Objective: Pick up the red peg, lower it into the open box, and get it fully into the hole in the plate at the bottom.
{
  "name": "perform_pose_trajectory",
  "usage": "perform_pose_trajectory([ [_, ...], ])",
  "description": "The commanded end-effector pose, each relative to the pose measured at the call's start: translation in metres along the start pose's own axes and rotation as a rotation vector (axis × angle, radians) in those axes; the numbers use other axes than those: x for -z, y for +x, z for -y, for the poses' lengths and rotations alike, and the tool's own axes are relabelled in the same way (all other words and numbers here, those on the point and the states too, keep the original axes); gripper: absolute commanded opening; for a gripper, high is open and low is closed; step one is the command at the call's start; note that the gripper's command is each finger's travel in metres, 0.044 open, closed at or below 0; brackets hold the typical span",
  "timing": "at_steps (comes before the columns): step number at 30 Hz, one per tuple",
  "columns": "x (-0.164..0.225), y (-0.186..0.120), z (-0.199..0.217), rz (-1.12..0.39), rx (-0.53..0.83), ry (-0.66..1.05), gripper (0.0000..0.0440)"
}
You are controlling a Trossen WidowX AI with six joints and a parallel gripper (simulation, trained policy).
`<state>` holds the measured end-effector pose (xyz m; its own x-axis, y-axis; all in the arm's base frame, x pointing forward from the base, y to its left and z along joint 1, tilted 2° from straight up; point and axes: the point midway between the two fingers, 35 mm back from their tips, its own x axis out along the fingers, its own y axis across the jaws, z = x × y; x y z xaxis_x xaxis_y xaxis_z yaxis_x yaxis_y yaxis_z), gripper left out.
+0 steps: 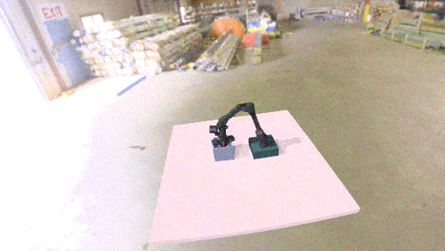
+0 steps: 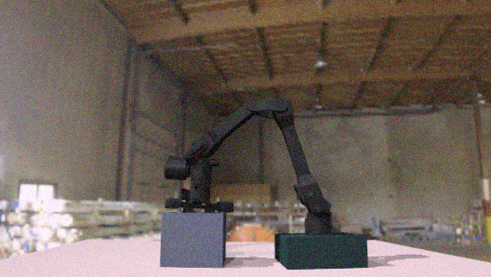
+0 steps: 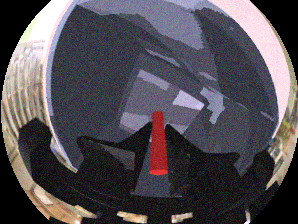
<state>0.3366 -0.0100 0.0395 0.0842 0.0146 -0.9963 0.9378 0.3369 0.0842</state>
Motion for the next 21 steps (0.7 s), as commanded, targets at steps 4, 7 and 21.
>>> perform_pose_trajectory([
  [4, -0.002, 0.001, -0.003, -0.021, 0.009, -0.011, 0.0111],
  [7, -0.006, -0.001, -0.003, -0.042, 0.02, -0.003, 0.012],
  [21, -0.014, -0.026, -0.015, -0.187, -0.035, 0.04, 0.0199],
])
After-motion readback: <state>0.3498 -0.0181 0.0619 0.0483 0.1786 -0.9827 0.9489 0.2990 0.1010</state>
